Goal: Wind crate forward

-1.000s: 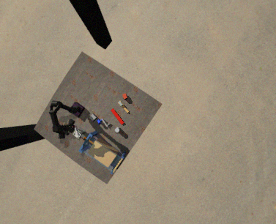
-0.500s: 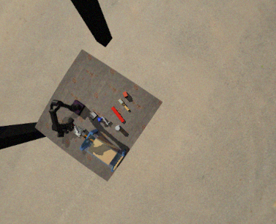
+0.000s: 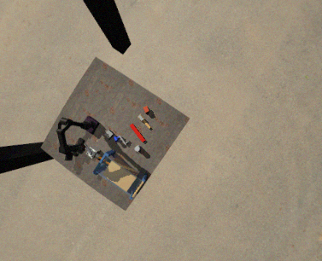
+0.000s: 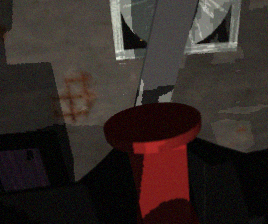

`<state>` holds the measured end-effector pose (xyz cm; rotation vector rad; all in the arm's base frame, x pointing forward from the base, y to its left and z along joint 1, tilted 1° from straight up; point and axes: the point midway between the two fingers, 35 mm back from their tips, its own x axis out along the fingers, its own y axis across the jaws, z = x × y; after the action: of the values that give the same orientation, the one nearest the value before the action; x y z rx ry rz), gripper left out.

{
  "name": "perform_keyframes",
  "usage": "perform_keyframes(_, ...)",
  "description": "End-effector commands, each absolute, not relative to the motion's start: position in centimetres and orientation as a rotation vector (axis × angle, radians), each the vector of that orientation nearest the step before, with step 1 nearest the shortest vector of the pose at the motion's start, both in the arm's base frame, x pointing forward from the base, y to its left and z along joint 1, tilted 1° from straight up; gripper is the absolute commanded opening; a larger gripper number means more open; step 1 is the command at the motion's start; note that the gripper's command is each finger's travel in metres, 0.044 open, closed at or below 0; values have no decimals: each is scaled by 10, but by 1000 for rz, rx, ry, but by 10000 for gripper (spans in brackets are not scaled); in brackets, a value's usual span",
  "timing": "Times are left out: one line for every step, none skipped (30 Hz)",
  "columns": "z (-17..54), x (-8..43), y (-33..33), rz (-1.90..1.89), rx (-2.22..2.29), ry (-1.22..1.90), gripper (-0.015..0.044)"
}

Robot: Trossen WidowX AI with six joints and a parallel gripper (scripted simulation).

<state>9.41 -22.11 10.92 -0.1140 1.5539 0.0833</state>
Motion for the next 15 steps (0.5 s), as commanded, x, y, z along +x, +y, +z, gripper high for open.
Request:
perform_keyframes(109, 91, -235, 61, -128, 1570, 0)
perform_keyframes(109, 91, -237, 61, -128, 1570, 0)
perform_keyframes(109, 91, -238, 61, -128, 1570, 0)
perform_keyframes(109, 91, -240, 61, -128, 1570, 0)
perform_keyframes(109, 91, -241, 61, -128, 1570, 0)
perform_keyframes(109, 91, -242, 61, -128, 1570, 0)
perform_keyframes(109, 91, -243, 61, -128, 1570, 0)
perform_keyframes(109, 91, -245, 60, -128, 1570, 0)
perform_keyframes(109, 91, -246, 60, -129, 1570, 0)
perform_keyframes(109, 91, -248, 60, -129, 1570, 0)
perform_keyframes(109, 91, -249, 60, -129, 1570, 0)
perform_keyframes(109, 91, -250, 60, -129, 1570, 0)
perform_keyframes(110, 91, -251, 60, -129, 1570, 0)
perform_keyframes(110, 92, -253, 60, -129, 1570, 0)
perform_keyframes(110, 92, -254, 60, -129, 1570, 0)
